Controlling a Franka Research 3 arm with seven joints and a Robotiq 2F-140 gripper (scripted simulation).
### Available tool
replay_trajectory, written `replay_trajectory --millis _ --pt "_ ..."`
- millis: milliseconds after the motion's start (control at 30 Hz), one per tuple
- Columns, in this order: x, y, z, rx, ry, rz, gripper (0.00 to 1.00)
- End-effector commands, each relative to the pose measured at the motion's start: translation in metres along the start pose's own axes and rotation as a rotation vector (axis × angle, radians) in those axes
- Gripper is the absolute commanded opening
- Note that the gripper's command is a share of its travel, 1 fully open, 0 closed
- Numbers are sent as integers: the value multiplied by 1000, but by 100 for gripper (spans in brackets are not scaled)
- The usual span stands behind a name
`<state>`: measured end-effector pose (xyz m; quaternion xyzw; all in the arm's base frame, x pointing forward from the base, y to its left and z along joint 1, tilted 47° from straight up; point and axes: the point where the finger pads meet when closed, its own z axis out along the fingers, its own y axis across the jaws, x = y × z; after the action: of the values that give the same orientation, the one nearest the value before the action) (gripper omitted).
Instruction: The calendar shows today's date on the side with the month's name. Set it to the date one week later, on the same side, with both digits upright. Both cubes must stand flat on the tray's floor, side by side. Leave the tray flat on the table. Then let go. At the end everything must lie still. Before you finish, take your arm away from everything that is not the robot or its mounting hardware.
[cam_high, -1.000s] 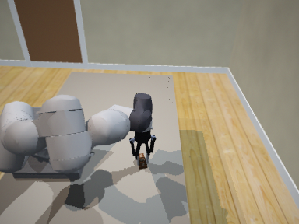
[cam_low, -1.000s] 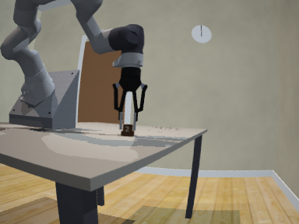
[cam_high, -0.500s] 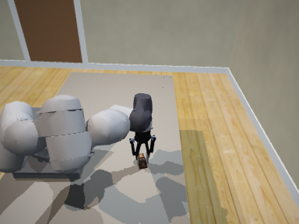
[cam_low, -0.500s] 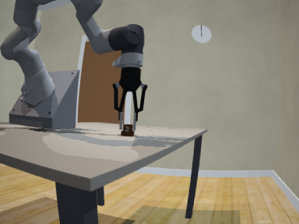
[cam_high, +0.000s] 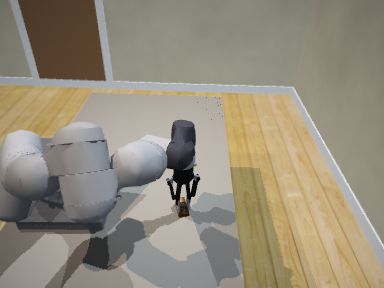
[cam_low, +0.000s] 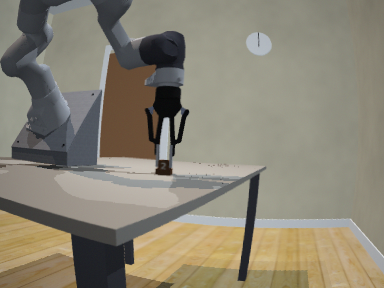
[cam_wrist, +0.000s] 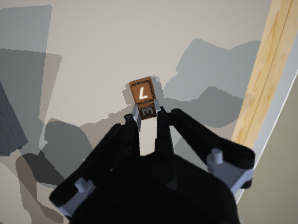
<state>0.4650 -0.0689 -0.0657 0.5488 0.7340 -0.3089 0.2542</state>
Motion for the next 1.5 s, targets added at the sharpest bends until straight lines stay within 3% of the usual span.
replay_trajectory --millis 0,1033,1267,1333,1467 --pt "0 0 1 0 1 7 17" --pt "0 0 0 0 1 7 17" --pt "0 0 -30 0 1 7 17" --pt "0 0 -30 0 1 7 17" --pt "0 0 -60 0 1 7 17"
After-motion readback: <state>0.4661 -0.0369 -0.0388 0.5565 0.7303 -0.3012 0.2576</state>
